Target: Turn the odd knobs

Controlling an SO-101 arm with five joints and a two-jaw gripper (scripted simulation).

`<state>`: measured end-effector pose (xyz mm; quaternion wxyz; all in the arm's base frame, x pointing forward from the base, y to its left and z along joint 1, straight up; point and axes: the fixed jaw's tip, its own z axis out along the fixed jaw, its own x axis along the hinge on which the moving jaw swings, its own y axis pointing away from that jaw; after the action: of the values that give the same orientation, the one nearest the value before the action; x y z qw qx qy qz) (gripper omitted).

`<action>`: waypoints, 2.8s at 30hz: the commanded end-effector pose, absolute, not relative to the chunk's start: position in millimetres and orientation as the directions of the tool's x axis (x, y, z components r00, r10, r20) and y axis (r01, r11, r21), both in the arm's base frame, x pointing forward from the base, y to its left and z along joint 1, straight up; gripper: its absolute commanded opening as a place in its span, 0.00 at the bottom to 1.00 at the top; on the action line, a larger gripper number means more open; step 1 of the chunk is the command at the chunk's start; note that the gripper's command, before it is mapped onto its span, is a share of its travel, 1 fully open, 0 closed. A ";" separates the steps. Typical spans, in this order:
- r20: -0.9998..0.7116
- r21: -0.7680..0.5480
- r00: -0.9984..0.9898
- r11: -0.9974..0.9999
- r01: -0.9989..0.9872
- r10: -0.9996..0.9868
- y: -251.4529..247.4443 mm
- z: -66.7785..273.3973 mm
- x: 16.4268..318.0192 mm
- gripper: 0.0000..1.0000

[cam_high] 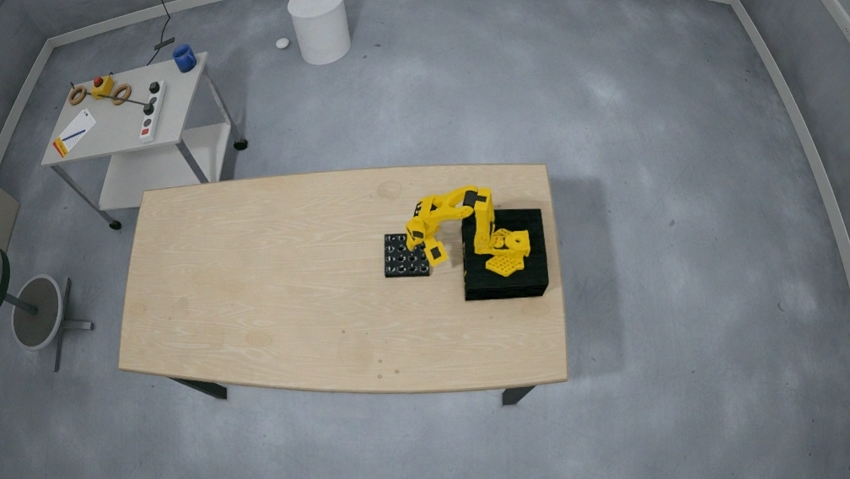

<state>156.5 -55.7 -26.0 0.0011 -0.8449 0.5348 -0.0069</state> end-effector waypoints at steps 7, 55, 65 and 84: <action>-0.002 0.001 0.752 -0.752 -0.659 -0.659 -61.0 -27.0 156.0 0.20; -0.001 -0.002 0.884 -0.884 0.467 0.467 -69.0 -27.1 162.3 0.11; -0.001 -0.002 0.834 -0.834 0.551 0.551 -69.2 -27.1 162.7 0.10; -0.001 -0.002 0.786 -0.786 0.619 0.619 -69.3 -27.1 163.0 0.10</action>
<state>164.7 -68.9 -25.8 -0.0049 -0.9458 -0.3247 -0.0050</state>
